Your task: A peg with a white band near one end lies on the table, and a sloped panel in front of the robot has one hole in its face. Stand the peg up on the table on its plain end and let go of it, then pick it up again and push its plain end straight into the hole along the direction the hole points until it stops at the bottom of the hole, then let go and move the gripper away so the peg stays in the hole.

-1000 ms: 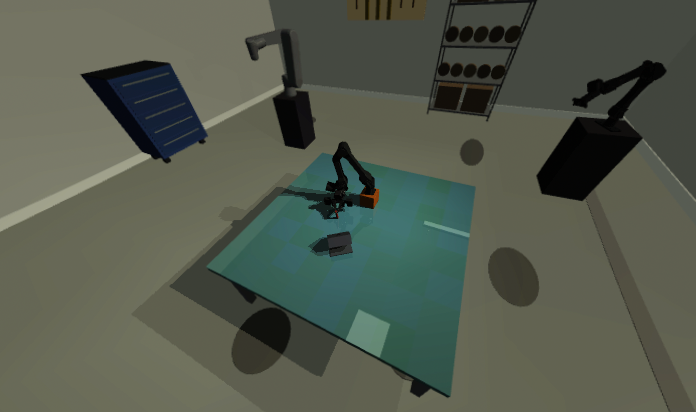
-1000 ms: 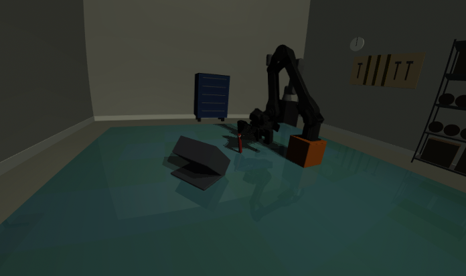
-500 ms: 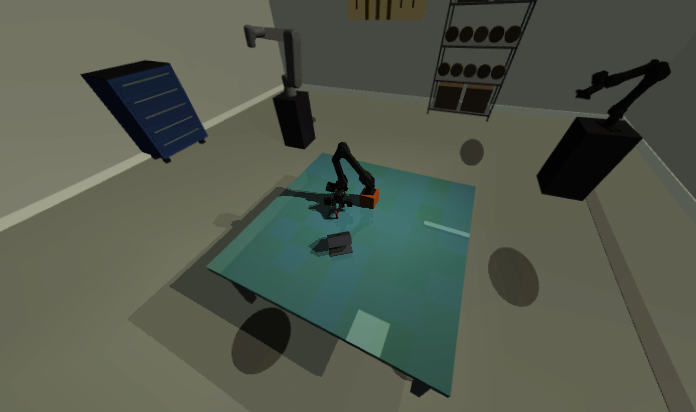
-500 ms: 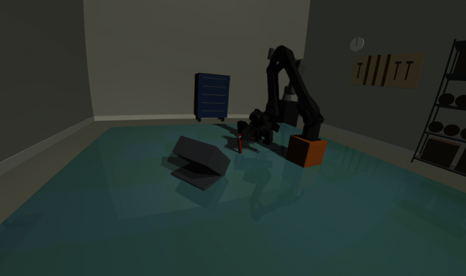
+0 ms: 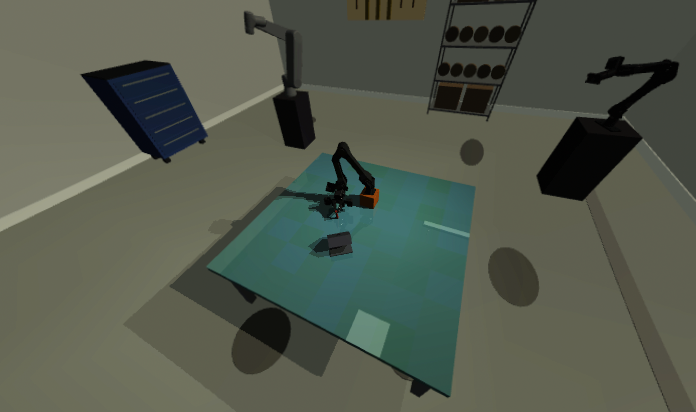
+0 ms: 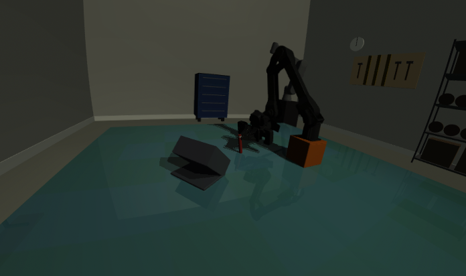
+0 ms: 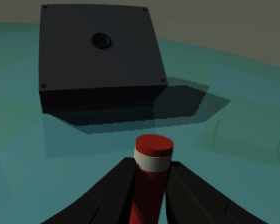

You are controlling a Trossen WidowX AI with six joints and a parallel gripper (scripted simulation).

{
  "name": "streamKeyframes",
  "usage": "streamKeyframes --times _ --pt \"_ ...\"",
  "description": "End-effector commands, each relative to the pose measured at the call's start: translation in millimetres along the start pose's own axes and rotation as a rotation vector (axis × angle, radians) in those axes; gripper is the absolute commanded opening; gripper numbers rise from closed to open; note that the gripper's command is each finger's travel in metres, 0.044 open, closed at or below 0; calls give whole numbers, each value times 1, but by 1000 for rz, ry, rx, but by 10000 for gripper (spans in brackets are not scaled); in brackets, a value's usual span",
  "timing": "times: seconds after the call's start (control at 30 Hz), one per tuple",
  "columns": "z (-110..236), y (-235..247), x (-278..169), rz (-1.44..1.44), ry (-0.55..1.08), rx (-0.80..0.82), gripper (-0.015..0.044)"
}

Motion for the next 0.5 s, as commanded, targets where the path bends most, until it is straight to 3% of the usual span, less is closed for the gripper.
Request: streamKeyframes --times 0.0,0.47 --pt "1 0 -1 0 0 0 49" --pt "4 0 -2 -1 -5 1 49"
Point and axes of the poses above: the point midway between the two fingers, 35 mm back from their tips, its own z axis back along the fingers, its own y axis across the jaws, x = y × z, the point moved 8 cm from there along z, back along the fingers, and after that the axes turned 2 degrees about -z, right-handed, at the moved point
